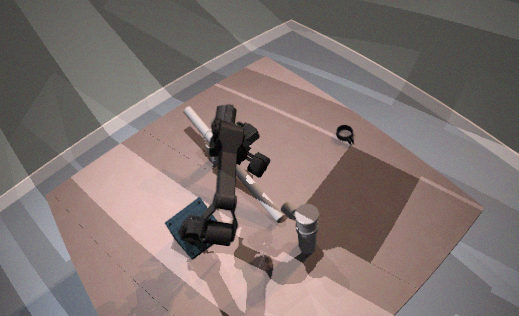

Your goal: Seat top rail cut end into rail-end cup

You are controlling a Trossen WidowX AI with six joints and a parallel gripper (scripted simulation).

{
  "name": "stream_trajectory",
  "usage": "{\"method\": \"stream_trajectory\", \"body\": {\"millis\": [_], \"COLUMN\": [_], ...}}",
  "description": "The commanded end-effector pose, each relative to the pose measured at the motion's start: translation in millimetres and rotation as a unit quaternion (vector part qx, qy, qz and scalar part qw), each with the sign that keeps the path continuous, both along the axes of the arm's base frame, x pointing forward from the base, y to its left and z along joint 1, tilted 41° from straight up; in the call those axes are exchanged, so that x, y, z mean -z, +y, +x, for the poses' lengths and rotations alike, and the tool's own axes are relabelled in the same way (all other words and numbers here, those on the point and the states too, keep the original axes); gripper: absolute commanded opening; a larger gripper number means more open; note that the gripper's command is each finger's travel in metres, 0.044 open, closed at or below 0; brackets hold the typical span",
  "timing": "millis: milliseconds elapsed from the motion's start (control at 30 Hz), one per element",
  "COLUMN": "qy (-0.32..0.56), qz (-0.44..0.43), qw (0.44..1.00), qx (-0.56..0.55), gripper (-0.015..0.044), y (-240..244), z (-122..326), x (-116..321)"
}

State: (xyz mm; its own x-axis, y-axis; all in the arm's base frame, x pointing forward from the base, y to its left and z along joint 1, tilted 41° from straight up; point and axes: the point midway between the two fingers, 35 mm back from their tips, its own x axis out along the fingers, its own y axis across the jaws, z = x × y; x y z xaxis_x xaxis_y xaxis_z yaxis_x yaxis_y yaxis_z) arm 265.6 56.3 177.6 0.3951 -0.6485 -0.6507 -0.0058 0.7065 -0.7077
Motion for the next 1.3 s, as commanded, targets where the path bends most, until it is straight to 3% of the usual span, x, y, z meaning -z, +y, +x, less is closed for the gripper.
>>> {"method": "stream_trajectory", "body": {"millis": [0,400,667,800,967,1100,1267], "qy": [-0.096,-0.076,0.197,0.346,0.505,0.564,0.567], "qz": [0.032,0.023,-0.066,-0.088,-0.088,-0.078,-0.078], "qw": [0.992,0.995,0.975,0.919,0.808,0.745,0.740], "qx": [0.075,0.066,-0.075,-0.167,-0.291,-0.348,-0.353], "gripper": [0.0440,0.0440,0.0440,0.0440,0.0440,0.0440,0.0440], "y": [20.8,19.4,-0.2,-11.9,-26.4,-33.1,-33.4], "z": [-2.7,-2.0,4.9,7.3,8.9,9.1,9.1], "x": [-2.7,-0.7,26.8,42.4,61.5,70.2,70.6]}}
